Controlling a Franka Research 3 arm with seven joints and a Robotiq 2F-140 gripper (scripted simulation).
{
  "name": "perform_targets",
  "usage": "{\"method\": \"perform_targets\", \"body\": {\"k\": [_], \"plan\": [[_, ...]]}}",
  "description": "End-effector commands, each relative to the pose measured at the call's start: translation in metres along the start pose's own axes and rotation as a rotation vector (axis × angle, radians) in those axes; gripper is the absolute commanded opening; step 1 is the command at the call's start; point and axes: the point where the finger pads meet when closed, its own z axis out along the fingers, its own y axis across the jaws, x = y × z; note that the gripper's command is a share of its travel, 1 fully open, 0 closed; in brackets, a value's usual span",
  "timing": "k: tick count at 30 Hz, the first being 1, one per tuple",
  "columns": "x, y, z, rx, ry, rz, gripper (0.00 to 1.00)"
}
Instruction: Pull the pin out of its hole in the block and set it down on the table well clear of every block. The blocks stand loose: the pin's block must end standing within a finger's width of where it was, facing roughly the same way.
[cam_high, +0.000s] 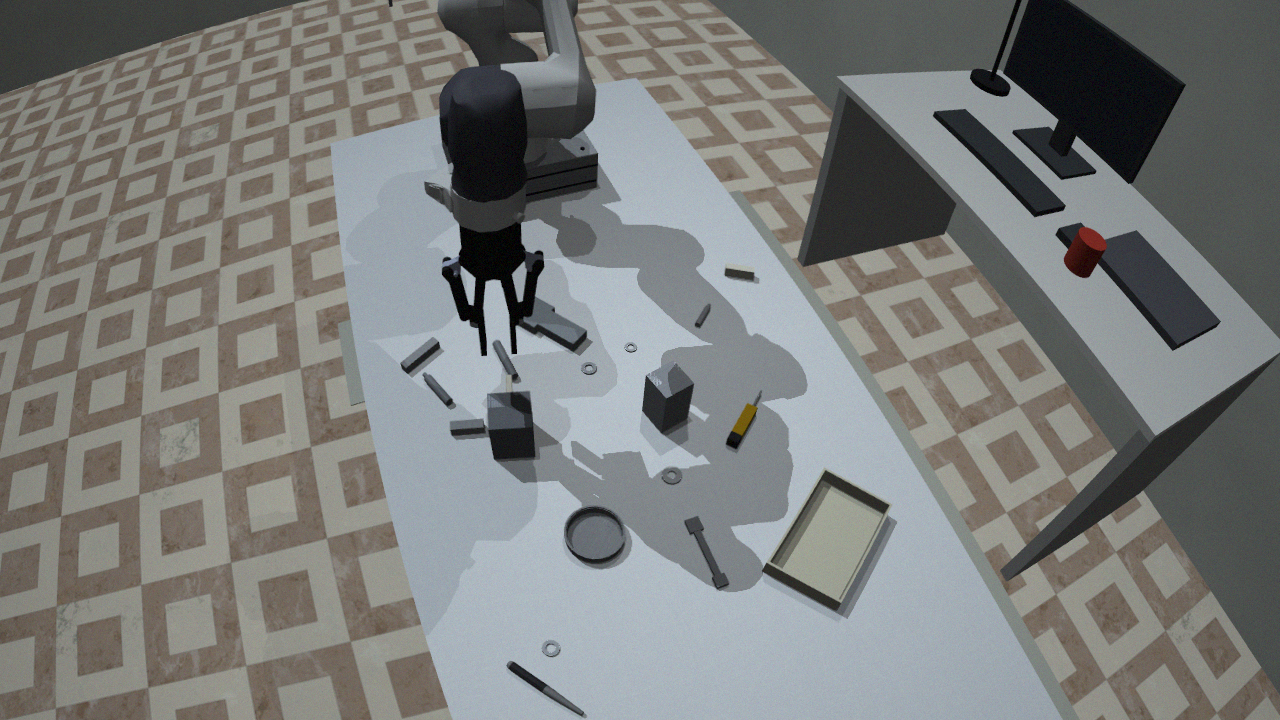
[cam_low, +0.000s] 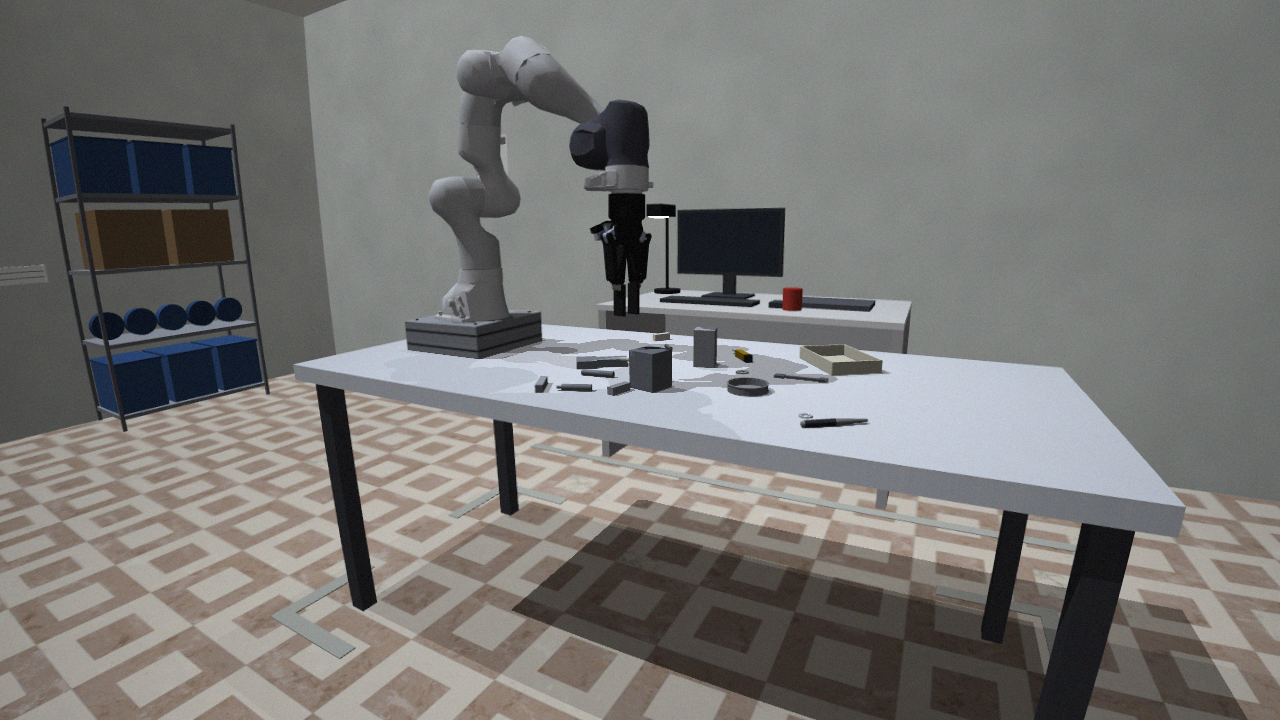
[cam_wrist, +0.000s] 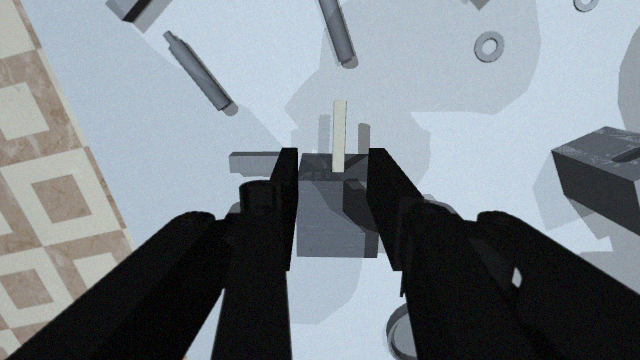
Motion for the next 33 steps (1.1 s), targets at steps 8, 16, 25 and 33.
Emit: {"method": "perform_targets", "body": {"k": [8, 16, 25, 33], "plan": [[-0.004, -0.009, 0.000, 0.029, -0.012, 0.011, 0.31], [-0.003, -0.011, -0.002, 0.029, -0.010, 0.028, 0.31], [-0.002, -0.013, -0.004, 0.025, -0.009, 0.037, 0.31], [-0.002, -0.014, -0.007, 0.018, -0.008, 0.037, 0.31]]}}
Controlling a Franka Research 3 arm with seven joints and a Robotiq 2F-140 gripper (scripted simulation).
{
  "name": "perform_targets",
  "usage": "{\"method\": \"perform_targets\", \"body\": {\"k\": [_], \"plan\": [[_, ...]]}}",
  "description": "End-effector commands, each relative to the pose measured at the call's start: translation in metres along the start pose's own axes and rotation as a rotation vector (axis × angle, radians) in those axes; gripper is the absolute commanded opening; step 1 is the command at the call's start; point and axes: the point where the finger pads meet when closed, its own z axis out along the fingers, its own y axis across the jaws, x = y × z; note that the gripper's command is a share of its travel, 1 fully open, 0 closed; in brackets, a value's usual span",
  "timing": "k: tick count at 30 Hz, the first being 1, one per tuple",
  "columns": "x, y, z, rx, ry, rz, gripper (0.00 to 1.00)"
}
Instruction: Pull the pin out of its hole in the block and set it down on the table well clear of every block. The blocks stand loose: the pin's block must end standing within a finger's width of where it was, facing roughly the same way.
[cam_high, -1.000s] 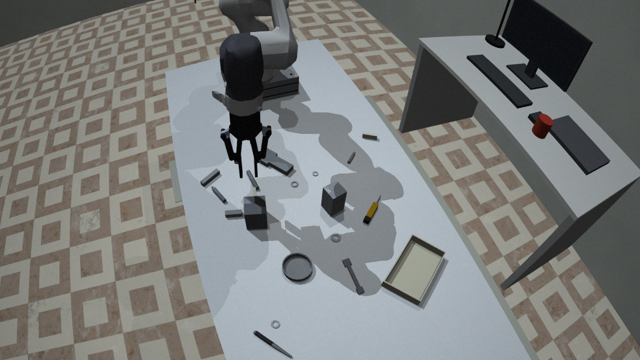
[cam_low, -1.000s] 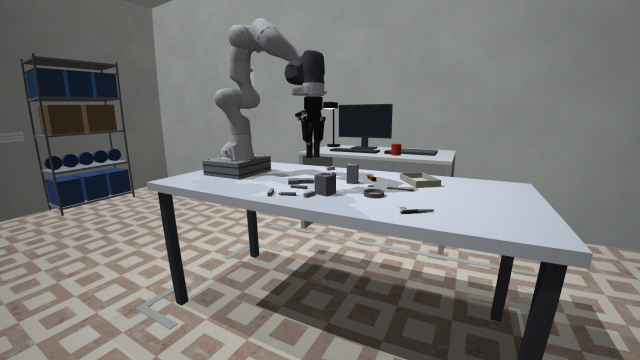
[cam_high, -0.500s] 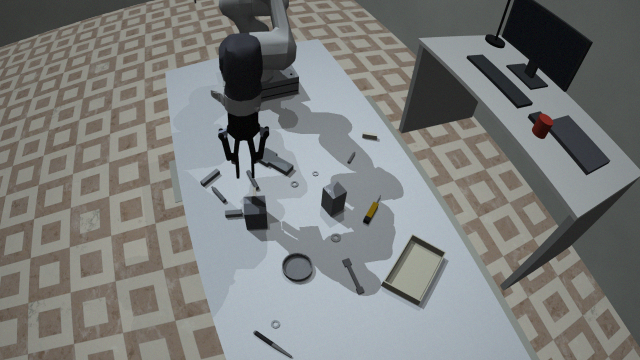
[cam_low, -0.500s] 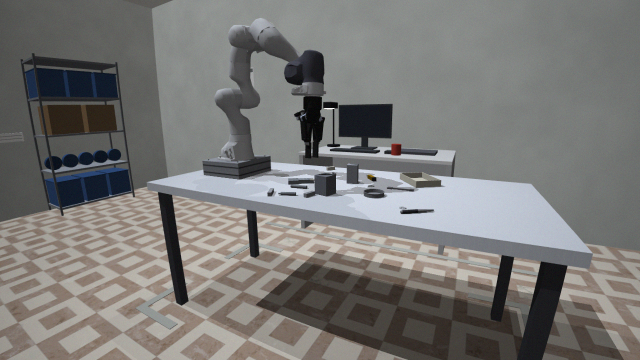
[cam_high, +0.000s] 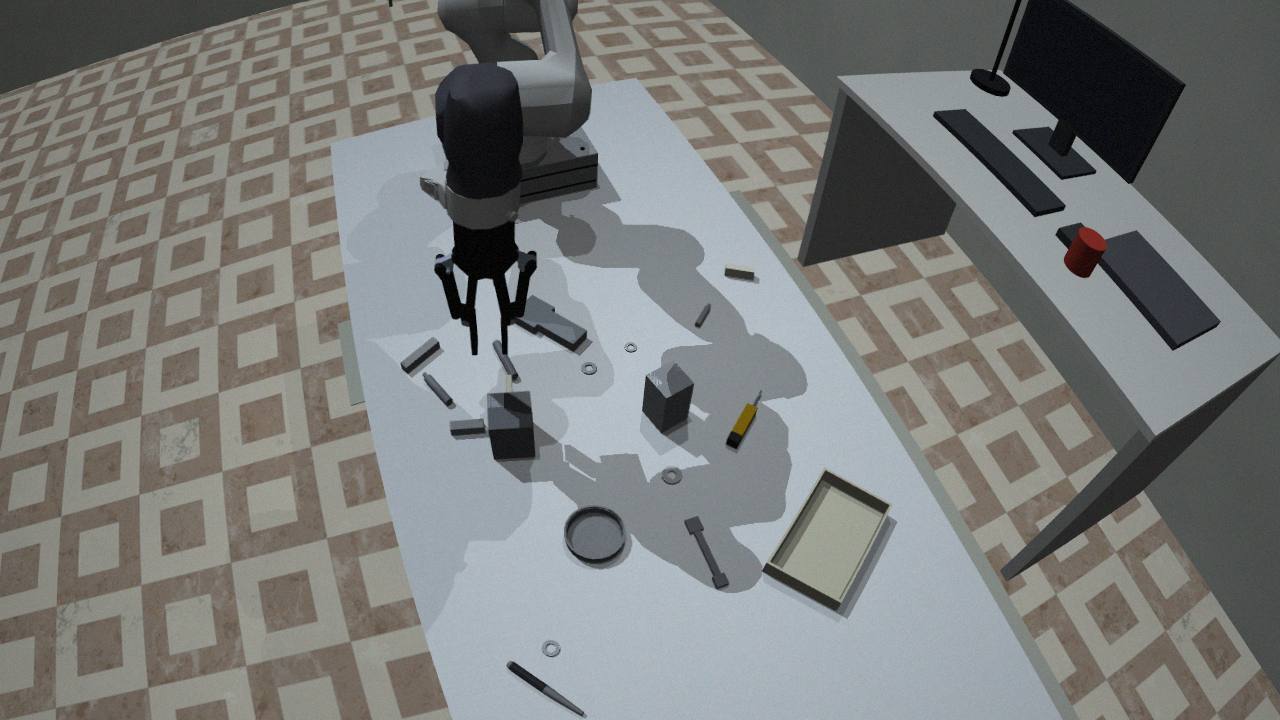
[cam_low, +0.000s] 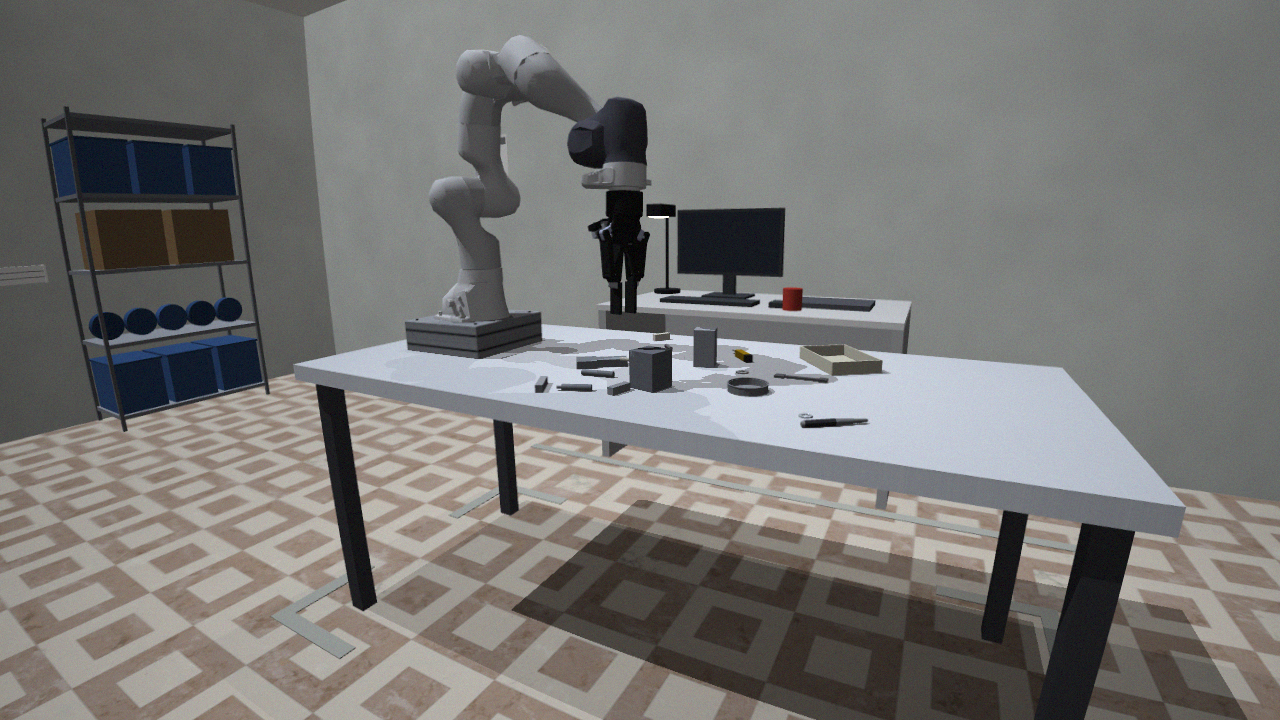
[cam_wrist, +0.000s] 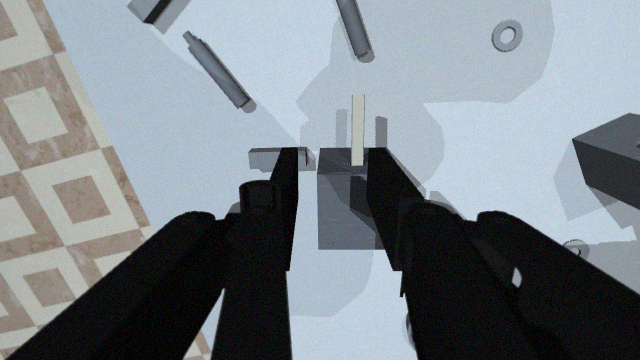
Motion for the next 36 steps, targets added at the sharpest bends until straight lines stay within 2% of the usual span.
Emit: {"method": "perform_targets", "body": {"k": [1, 24, 30, 31, 36], "plan": [[0.001, -0.002, -0.003, -0.005, 0.002, 0.006, 0.31], [-0.002, -0.007, -0.007, -0.016, -0.011, -0.003, 0.31], [-0.005, -0.011, -0.010, -0.019, -0.023, 0.001, 0.31], [-0.009, -0.016, -0.015, -0.022, -0.039, 0.017, 0.31], [-0.009, -0.016, -0.015, -0.022, -0.039, 0.017, 0.31]]}}
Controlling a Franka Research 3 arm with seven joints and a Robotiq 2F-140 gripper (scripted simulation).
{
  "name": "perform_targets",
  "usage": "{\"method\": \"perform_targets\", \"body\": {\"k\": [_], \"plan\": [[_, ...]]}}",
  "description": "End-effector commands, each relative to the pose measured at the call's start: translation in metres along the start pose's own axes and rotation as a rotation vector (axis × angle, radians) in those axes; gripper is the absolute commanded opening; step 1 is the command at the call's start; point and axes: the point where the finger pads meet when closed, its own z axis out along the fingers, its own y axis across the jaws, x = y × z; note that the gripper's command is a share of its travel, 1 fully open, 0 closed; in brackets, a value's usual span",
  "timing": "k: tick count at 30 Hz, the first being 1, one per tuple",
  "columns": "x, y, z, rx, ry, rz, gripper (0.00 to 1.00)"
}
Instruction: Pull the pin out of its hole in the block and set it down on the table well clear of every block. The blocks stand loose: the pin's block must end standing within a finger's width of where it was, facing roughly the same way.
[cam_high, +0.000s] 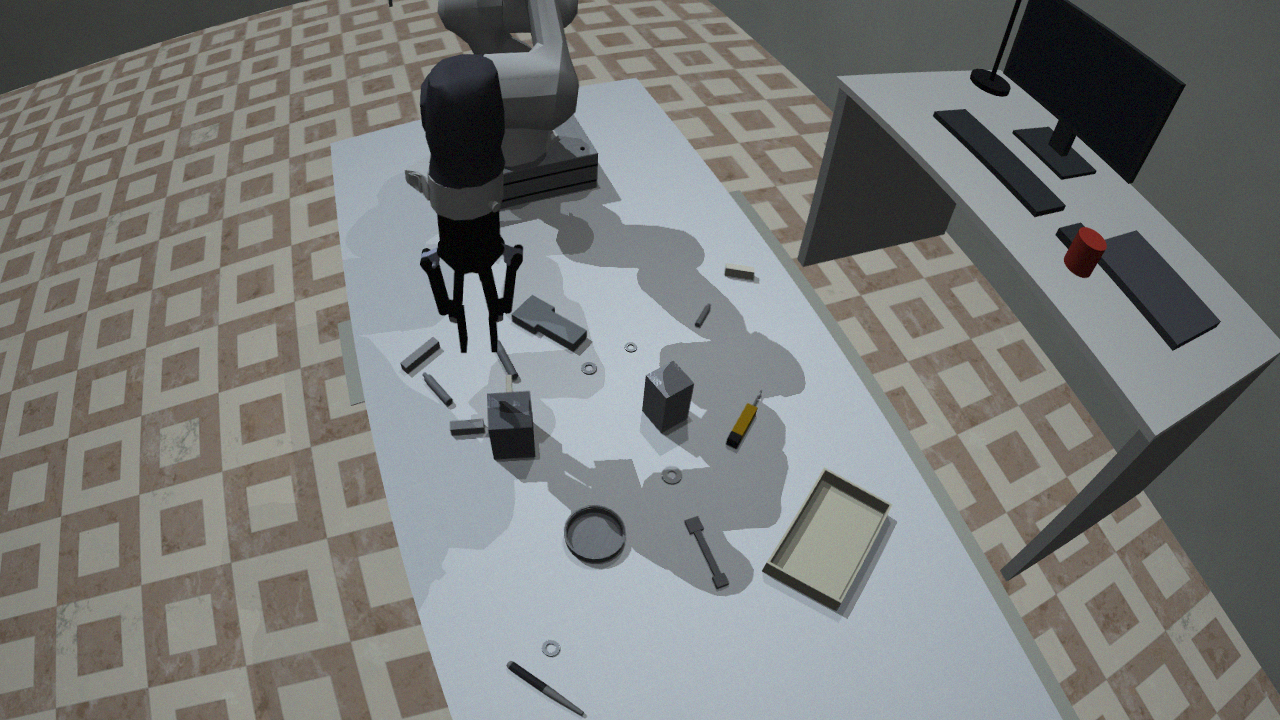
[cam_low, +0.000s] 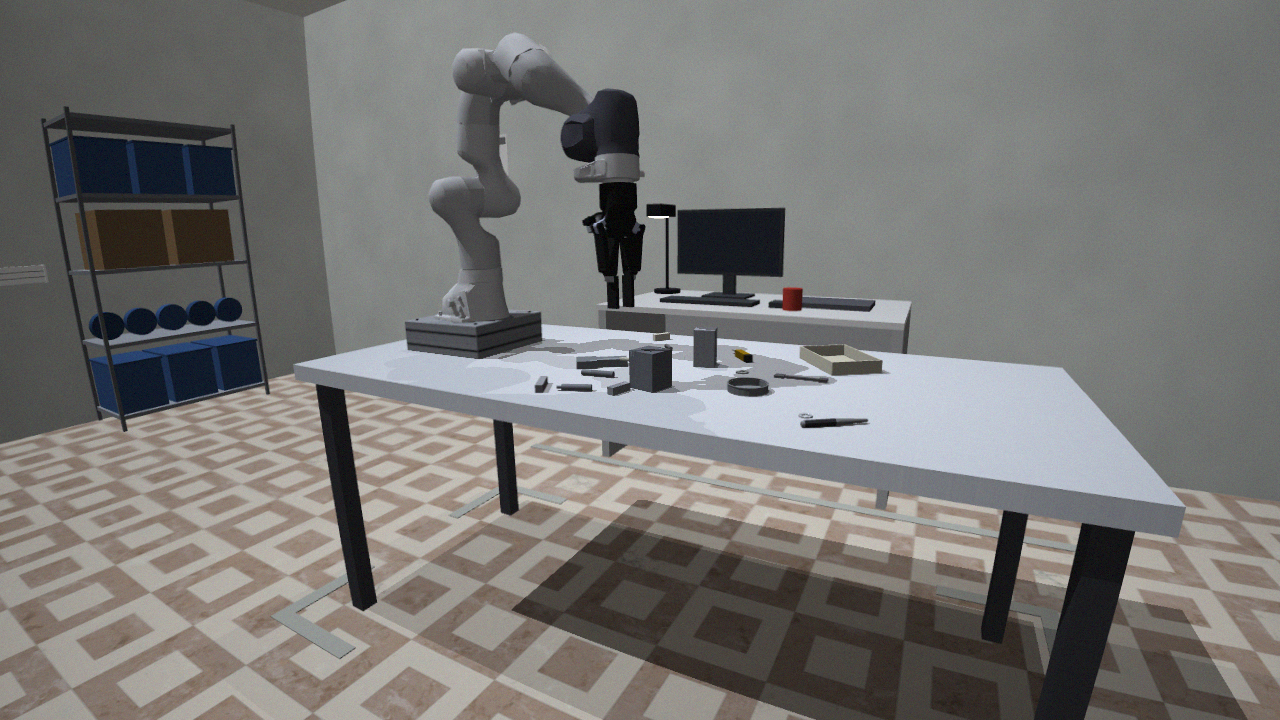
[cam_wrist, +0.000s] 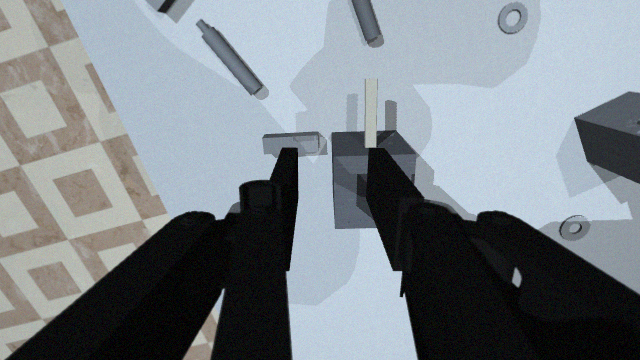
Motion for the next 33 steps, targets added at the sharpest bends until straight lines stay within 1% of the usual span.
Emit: {"method": "perform_targets", "body": {"k": [1, 20, 33], "plan": [[-0.0027, -0.0008, -0.0015, -0.003, -0.009, -0.002, 0.31], [-0.0017, -0.0003, 0.0005, -0.003, -0.005, -0.002, 0.31], [0.0009, 0.0008, 0.0056, -0.004, 0.005, -0.002, 0.31]]}}
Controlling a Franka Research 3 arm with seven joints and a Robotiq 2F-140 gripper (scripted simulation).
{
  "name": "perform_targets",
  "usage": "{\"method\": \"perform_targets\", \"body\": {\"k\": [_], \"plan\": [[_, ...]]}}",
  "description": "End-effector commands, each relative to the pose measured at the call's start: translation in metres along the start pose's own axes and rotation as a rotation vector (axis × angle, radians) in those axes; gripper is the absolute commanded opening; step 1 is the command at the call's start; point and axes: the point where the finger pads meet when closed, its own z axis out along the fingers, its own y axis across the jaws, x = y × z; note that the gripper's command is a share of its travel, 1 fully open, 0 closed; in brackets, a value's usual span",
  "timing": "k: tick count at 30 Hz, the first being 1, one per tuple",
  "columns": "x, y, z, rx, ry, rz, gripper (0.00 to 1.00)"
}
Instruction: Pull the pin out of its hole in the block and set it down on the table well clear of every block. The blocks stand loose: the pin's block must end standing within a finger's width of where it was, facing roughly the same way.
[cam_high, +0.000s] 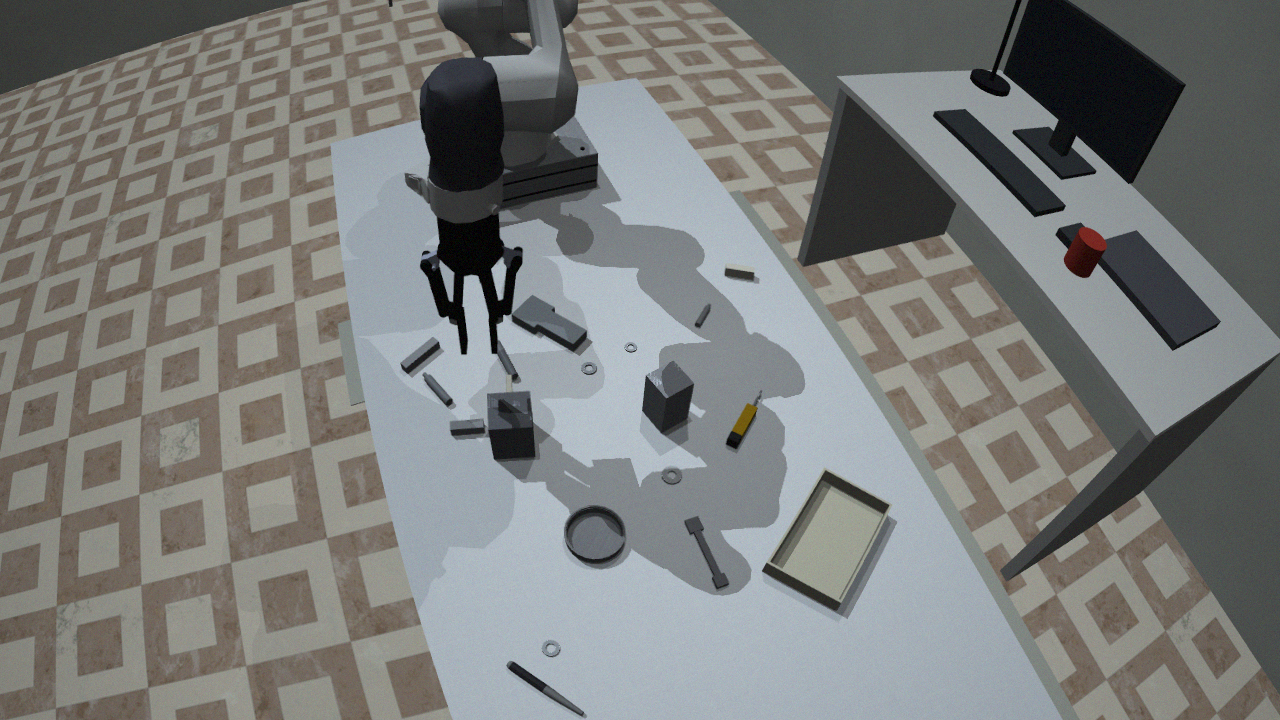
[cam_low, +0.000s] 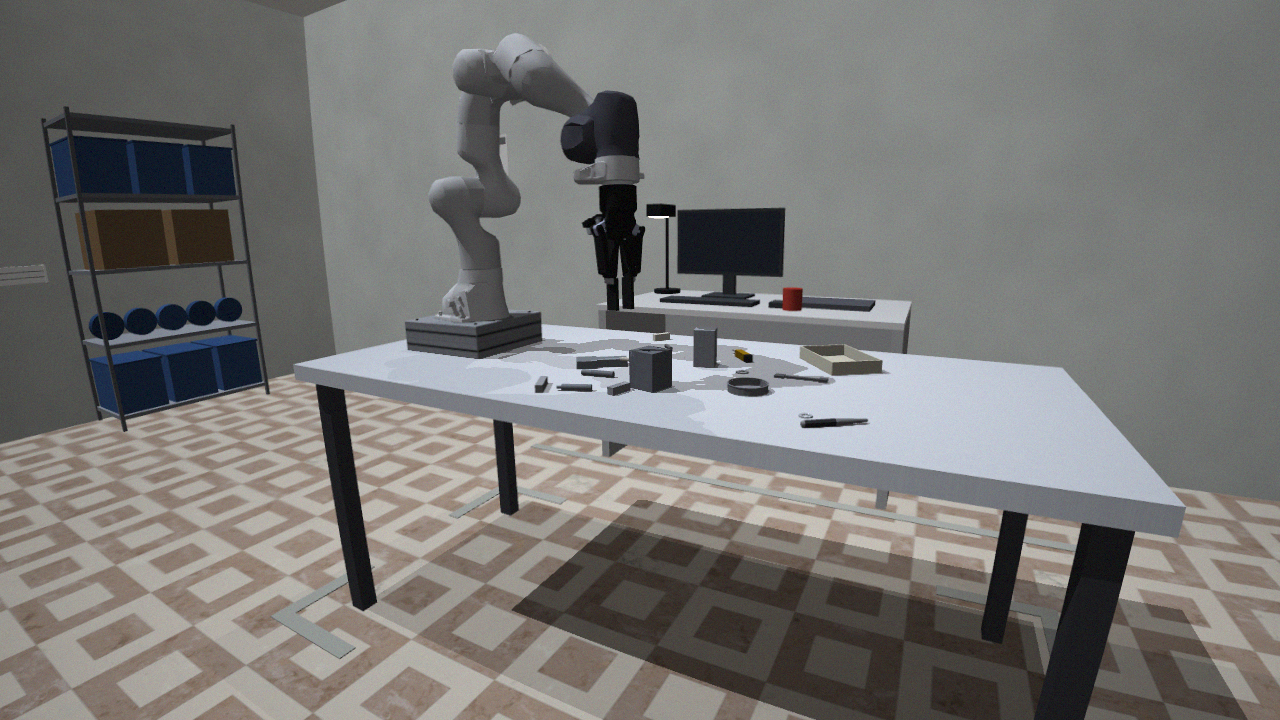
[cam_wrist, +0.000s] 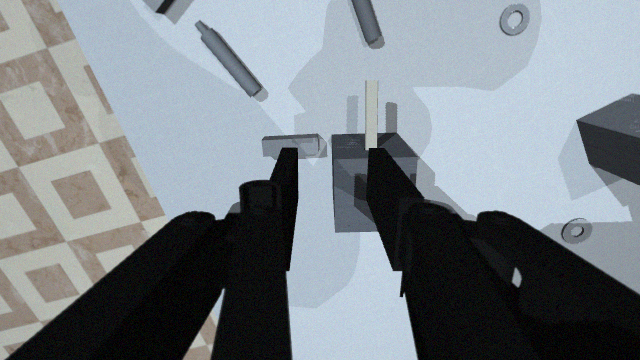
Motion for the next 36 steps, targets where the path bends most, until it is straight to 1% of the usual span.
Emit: {"method": "perform_targets", "body": {"k": [1, 21, 36], "plan": [[0.001, 0.001, 0.002, -0.002, 0.003, -0.001, 0.31], [0.007, 0.003, 0.014, -0.002, 0.027, -0.001, 0.31], [0.014, 0.005, 0.028, 0.000, 0.057, 0.000, 0.31]]}}
